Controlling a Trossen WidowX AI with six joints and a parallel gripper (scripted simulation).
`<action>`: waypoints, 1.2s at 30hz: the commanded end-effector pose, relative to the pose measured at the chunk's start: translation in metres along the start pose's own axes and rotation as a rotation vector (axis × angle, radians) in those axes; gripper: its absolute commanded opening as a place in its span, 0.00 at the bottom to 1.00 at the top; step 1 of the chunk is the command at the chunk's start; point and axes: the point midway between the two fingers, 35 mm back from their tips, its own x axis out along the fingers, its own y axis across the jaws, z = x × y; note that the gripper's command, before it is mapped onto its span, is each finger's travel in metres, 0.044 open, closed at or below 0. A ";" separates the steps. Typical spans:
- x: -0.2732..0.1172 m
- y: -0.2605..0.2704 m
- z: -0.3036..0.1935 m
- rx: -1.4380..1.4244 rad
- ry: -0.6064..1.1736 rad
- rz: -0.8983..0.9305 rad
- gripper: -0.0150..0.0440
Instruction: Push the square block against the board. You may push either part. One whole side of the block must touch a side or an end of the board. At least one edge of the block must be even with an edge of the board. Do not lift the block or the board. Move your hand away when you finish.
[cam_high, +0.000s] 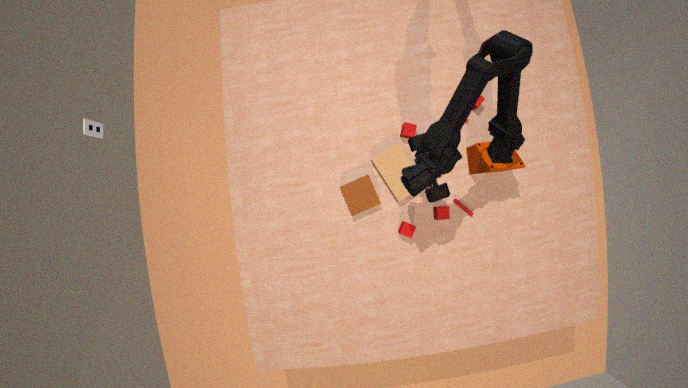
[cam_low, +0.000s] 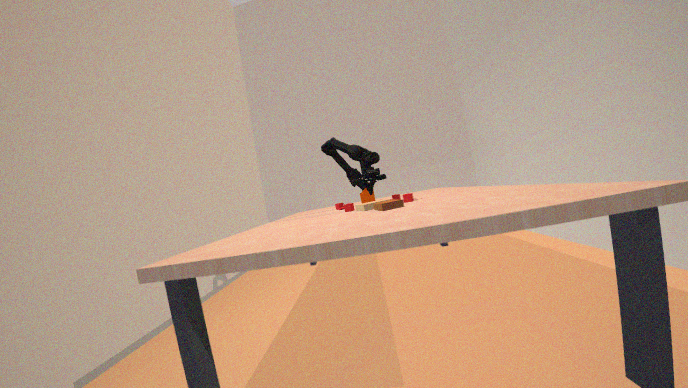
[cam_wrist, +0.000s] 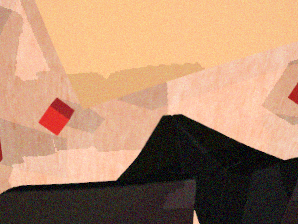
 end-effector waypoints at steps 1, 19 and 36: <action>0.003 0.014 -0.017 -0.166 0.008 -0.005 0.25; 0.059 0.018 -0.027 -0.250 0.011 -0.013 0.25; 0.059 0.020 -0.017 -0.250 0.011 -0.013 0.25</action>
